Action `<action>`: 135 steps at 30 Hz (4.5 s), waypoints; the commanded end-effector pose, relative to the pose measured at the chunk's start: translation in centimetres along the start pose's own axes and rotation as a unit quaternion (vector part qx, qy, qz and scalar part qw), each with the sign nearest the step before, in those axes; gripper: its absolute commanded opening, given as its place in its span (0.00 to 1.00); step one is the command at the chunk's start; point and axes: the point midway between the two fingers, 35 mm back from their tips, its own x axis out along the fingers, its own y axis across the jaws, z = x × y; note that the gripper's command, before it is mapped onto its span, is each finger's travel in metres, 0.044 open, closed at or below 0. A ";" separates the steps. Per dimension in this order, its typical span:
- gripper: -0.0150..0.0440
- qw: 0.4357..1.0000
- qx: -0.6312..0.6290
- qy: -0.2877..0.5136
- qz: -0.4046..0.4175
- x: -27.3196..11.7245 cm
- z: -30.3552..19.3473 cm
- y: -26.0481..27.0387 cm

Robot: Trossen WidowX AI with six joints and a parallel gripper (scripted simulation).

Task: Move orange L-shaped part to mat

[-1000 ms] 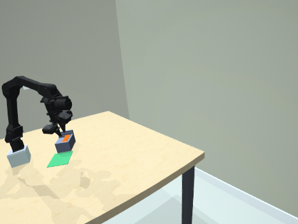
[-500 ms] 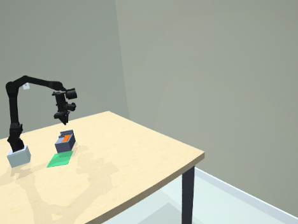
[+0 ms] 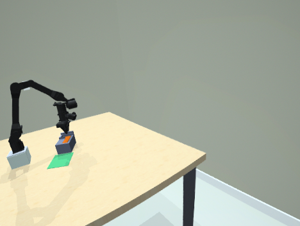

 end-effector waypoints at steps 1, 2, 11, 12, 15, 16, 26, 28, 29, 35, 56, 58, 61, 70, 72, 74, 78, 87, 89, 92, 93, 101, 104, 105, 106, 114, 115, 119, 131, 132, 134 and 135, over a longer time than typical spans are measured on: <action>0.56 1.000 0.001 -0.002 -0.002 1.3 -0.2 -0.1; 0.56 1.000 0.001 -0.002 -0.002 1.3 -0.2 -0.1; 0.56 1.000 0.001 -0.002 -0.002 2.1 -0.1 -0.1; 0.56 1.000 0.001 -0.002 -0.002 2.3 -0.1 -0.1; 0.56 1.000 0.001 -0.002 -0.002 2.8 -0.1 -0.1; 0.56 1.000 0.001 -0.002 -0.002 3.0 -0.1 -0.1; 0.56 1.000 0.001 -0.001 -0.002 4.6 -0.2 -0.1; 0.56 1.000 0.001 -0.001 -0.002 4.8 -0.2 -0.1; 0.56 1.000 0.001 -0.001 -0.002 4.9 -0.2 -0.1; 0.56 1.000 0.001 -0.001 -0.002 4.9 -0.2 -0.1; 0.56 1.000 0.001 -0.002 -0.001 3.6 -0.1 0.9; 0.56 1.000 0.001 -0.002 -0.002 3.3 -0.2 1.1; 0.56 1.000 0.001 -0.002 -0.002 3.0 -0.1 1.1; 0.56 1.000 0.001 -0.002 -0.003 -6.2 -0.2 -0.1; 0.56 1.000 0.001 -0.002 -0.003 -6.2 -0.2 -0.1; 0.56 1.000 0.001 -0.002 -0.003 -6.2 -0.2 -0.1; 0.56 1.000 0.003 -0.010 0.005 -6.2 0.0 0.2; 0.56 1.000 0.003 -0.010 0.005 -6.2 0.0 0.2; 0.56 1.000 0.003 -0.010 0.005 -6.2 0.0 0.2; 0.56 1.000 0.003 -0.010 0.005 -6.2 0.0 0.2; 0.56 1.000 0.003 -0.010 0.005 -6.2 0.0 0.2; 0.65 1.000 -0.017 -0.010 0.005 -6.2 0.1 0.0; 0.73 0.995 -0.096 -0.010 0.003 -6.2 0.2 -0.8; 0.73 0.991 -0.133 -0.010 0.002 -6.2 0.3 -1.2; 0.73 0.985 -0.174 -0.009 0.001 -6.2 0.4 -1.6; 0.73 0.872 -0.489 -0.004 -0.005 -6.2 0.8 -4.9; 0.73 0.851 -0.526 -0.003 -0.005 -6.2 0.9 -5.3; 0.73 0.750 -0.661 0.001 -0.006 -6.2 0.9 -6.9; 0.73 0.708 -0.706 0.002 -0.005 -6.2 0.9 -7.5; 0.73 0.708 -0.706 0.002 -0.005 -6.2 0.9 -7.5; 0.73 0.708 -0.706 0.002 -0.005 -6.2 0.9 -7.5; 0.73 0.708 -0.706 0.002 -0.005 -6.2 0.9 -7.5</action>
